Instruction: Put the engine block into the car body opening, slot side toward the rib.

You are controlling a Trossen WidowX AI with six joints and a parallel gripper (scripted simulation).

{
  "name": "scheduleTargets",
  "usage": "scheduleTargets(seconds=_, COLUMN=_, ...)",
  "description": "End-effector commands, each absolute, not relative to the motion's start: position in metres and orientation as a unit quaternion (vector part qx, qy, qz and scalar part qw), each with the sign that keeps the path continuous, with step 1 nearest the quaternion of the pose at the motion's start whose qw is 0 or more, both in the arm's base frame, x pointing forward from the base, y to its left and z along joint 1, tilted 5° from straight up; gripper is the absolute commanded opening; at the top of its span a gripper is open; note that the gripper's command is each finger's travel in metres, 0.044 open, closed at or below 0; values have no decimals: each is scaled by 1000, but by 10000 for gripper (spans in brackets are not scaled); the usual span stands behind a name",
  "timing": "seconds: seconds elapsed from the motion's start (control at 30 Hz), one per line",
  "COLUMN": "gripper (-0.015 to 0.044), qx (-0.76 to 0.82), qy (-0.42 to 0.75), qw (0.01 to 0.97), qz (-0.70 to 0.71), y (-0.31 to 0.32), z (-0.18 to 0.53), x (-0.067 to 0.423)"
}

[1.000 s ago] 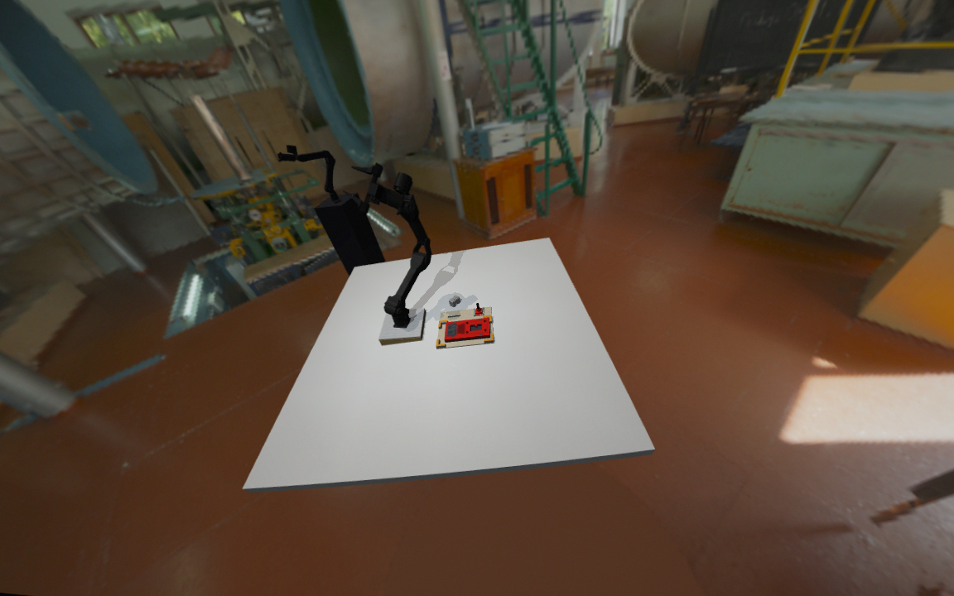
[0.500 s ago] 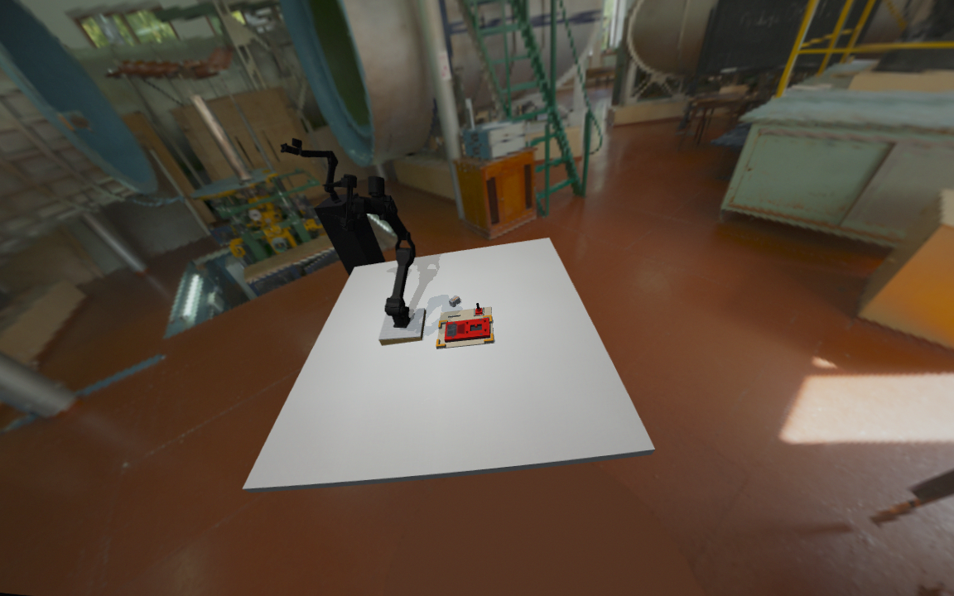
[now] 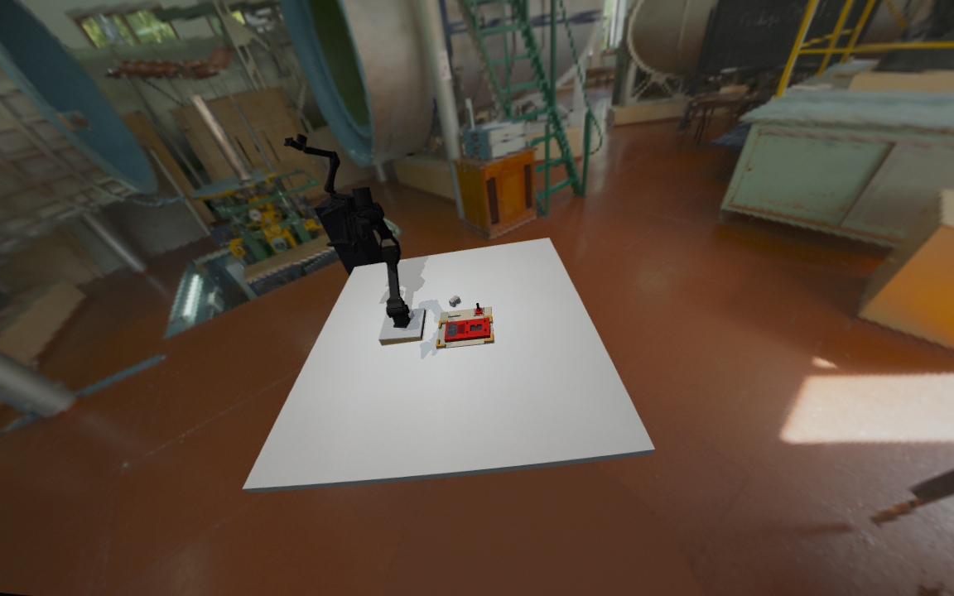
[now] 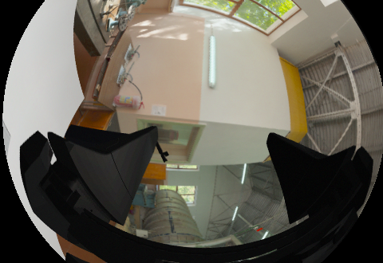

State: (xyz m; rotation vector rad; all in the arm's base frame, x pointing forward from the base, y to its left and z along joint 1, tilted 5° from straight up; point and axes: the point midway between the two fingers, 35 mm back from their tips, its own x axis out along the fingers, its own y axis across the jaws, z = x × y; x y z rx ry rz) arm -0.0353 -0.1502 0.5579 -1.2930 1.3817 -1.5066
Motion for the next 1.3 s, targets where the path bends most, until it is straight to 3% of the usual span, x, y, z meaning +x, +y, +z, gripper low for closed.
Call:
scheduleTargets(seconds=0.0, gripper=440, qx=-527, qy=533, qw=394, qz=-532, y=-174, z=543, x=-10)
scheduleTargets(seconds=0.6, gripper=440, qx=-627, qy=481, qw=538, qz=-293, y=-211, z=468, x=128)
scheduleTargets(seconds=1.27, gripper=440, qx=-703, qy=401, qw=587, qz=15, y=-140, z=363, x=263)
